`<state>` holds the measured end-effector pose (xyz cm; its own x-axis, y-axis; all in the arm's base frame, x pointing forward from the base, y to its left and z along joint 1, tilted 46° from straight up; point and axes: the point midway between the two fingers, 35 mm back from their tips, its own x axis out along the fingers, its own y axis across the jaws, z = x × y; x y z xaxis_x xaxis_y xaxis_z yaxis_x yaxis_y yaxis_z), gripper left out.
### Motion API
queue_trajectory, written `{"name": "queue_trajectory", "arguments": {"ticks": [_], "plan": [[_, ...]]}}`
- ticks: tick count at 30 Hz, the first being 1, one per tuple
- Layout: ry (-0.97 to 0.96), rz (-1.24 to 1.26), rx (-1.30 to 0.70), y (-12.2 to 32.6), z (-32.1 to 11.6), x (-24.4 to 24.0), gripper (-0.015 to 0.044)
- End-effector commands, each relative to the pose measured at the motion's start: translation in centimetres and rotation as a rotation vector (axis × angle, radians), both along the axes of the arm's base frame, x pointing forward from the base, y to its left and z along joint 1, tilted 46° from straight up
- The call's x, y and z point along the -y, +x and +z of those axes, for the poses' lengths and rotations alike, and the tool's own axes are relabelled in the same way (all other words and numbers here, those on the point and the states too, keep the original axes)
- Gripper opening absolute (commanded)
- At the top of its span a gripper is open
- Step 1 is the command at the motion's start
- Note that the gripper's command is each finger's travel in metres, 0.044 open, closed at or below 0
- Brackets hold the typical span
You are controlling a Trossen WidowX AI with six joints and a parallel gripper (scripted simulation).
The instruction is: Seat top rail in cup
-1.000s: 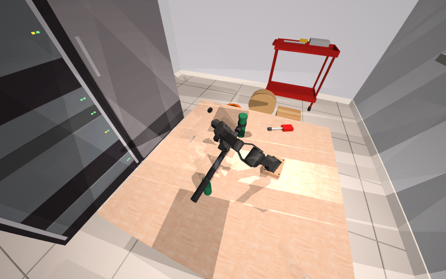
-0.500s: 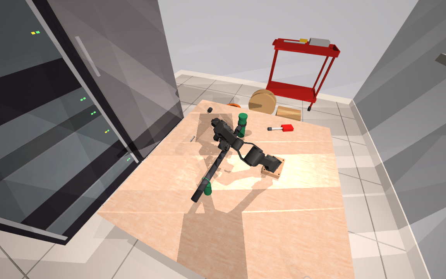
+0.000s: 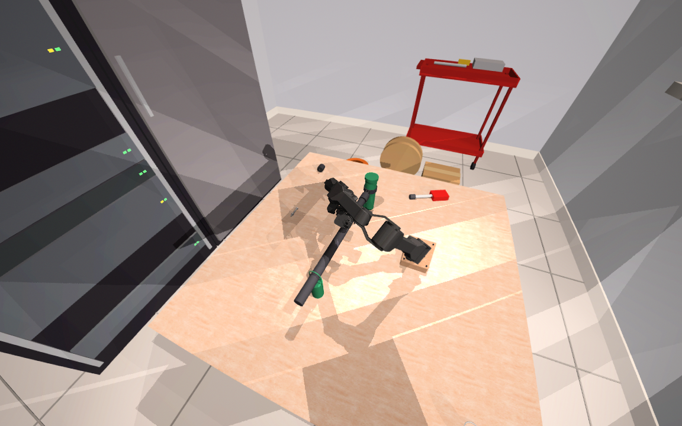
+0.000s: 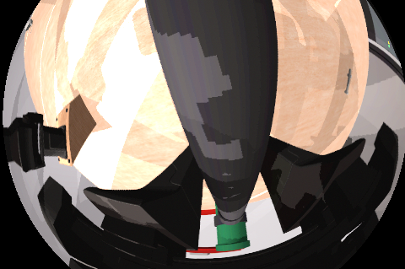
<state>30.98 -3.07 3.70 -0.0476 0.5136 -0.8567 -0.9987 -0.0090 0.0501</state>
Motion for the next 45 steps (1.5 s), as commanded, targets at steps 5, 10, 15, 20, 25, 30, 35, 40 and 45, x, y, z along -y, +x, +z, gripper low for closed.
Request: {"name": "queue_trajectory", "arguments": {"ticks": [5,10,15,20,25,30,35,40,45], "plan": [[-0.007,-0.003,0.0,-0.14,-0.88,0.96,0.0],[-0.007,-0.003,0.0,-0.14,-0.88,0.96,0.0],[0.002,-0.001,-0.004,-0.12,-0.75,0.53,0.0],[0.002,-0.001,-0.004,-0.12,-0.75,0.53,0.0],[0.001,-0.001,-0.004,-0.12,-0.72,0.57,0.0],[-0.003,-0.002,-0.004,-0.13,-0.65,0.66,0.0],[-0.006,-0.002,-0.005,-0.14,-0.58,0.75,0.0],[-0.01,-0.002,-0.005,-0.14,-0.52,0.84,0.0],[-0.012,-0.002,-0.005,-0.15,-0.46,0.94,0.0]]}}
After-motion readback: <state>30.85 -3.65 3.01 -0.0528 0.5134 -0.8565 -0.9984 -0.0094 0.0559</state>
